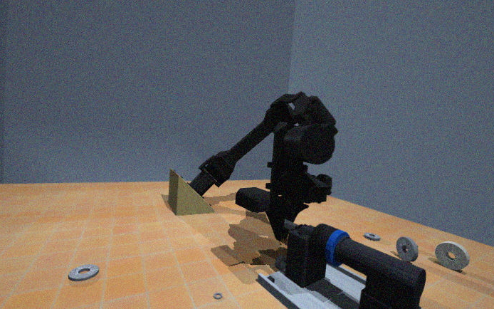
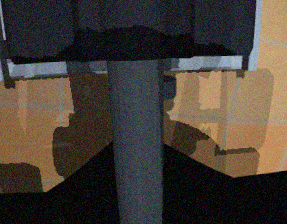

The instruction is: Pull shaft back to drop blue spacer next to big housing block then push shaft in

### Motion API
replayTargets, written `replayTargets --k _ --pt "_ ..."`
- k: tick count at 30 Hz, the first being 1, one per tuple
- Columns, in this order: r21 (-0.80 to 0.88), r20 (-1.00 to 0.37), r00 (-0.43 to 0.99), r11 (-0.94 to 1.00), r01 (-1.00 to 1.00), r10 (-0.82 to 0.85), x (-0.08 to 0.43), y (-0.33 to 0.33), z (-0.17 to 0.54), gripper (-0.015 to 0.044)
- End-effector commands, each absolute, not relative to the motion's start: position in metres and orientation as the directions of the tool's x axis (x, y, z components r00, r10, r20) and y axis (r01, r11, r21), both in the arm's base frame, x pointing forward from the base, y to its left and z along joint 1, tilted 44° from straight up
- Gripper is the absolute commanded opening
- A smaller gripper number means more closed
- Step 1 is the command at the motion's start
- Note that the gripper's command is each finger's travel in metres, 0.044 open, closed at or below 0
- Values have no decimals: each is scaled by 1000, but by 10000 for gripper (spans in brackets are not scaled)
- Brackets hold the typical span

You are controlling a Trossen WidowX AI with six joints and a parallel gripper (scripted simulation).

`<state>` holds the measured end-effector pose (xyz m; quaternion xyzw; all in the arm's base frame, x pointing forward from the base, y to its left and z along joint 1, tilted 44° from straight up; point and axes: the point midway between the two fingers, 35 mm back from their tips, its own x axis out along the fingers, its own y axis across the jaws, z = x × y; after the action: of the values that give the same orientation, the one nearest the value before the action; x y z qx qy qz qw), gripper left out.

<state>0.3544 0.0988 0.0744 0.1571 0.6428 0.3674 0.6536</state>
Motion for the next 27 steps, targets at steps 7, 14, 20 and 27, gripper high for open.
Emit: replayTargets --k 7,14,20,27 --pt "674 -728 -96 683 -281 679 353 98 74 0" --pt "674 -728 -96 683 -281 679 353 97 74 0" --pt "674 -728 -96 683 -280 679 352 97 74 0" --pt "674 -728 -96 683 -280 679 352 97 73 0"
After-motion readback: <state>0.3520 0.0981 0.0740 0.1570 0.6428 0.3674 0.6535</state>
